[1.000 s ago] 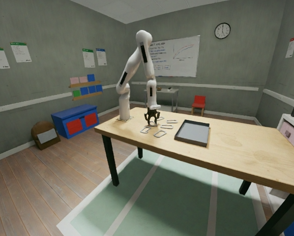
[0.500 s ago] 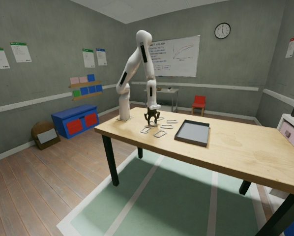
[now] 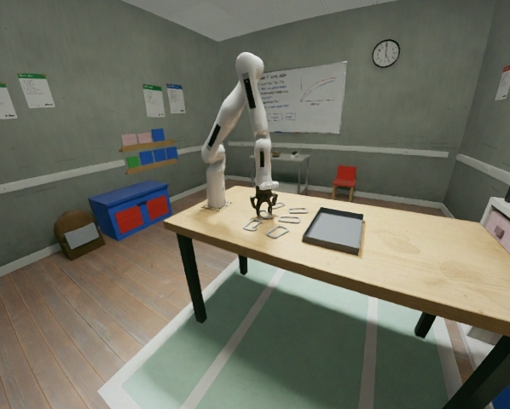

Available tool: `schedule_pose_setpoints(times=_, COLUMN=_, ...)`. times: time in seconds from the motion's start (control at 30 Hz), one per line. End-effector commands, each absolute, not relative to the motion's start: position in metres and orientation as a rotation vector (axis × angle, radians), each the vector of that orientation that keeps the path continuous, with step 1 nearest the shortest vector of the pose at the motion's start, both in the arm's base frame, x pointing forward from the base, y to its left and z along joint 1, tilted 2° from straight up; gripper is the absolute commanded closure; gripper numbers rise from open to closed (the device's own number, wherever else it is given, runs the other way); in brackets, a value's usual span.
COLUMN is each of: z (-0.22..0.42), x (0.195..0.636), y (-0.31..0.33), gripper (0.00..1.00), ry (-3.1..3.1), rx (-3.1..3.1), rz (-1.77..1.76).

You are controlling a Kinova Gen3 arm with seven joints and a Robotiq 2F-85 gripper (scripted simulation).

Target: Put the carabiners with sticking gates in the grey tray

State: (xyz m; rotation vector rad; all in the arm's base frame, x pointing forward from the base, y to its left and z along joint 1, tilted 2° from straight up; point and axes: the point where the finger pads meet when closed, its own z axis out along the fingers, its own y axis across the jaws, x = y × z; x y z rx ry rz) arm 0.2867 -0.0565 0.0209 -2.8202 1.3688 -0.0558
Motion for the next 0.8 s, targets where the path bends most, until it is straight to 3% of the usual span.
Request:
schedule_pose_setpoints(times=0.0, z=0.0211, x=0.2871, y=-0.0565, gripper=0.41, ry=1.369, rx=-2.820, rz=-0.058)
schedule_pose_setpoints(times=0.77, z=0.0214, x=0.2870, y=-0.0567, gripper=0.43, ry=1.369, rx=-2.820, rz=-0.058)
